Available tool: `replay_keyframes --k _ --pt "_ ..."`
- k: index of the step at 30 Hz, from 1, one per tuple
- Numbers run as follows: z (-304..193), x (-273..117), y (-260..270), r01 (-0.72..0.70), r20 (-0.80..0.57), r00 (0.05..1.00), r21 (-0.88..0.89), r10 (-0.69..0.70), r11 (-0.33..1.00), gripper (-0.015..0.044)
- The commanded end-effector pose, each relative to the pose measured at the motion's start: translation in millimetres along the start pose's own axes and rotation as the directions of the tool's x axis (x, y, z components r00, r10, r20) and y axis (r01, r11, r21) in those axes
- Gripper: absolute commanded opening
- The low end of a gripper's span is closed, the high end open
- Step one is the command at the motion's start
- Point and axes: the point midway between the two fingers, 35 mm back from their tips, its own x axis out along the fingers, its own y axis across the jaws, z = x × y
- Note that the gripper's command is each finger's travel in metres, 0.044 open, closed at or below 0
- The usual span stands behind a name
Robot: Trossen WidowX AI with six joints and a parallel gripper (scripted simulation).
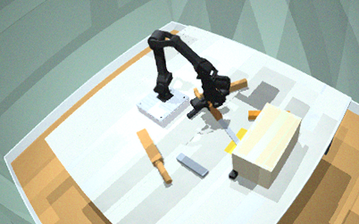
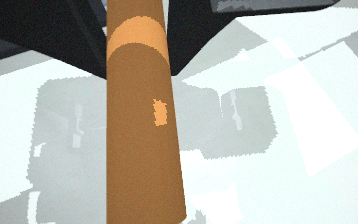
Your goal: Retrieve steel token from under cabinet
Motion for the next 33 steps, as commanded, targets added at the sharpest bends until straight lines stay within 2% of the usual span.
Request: replay_keyframes --k 1,13,33 --pt "0.3 -0.6 -0.1 0.000 0.000 1.000 0.032 0.000 0.999 0.0000" --pt "0.6 -1.3 -0.6 0.001 -0.001 1.000 0.129 -0.001 0.992 0.0000" --pt "12.4 -1.8 -10.1 0.002 0.000 1.000 0.153 -0.002 0.988 0.0000"
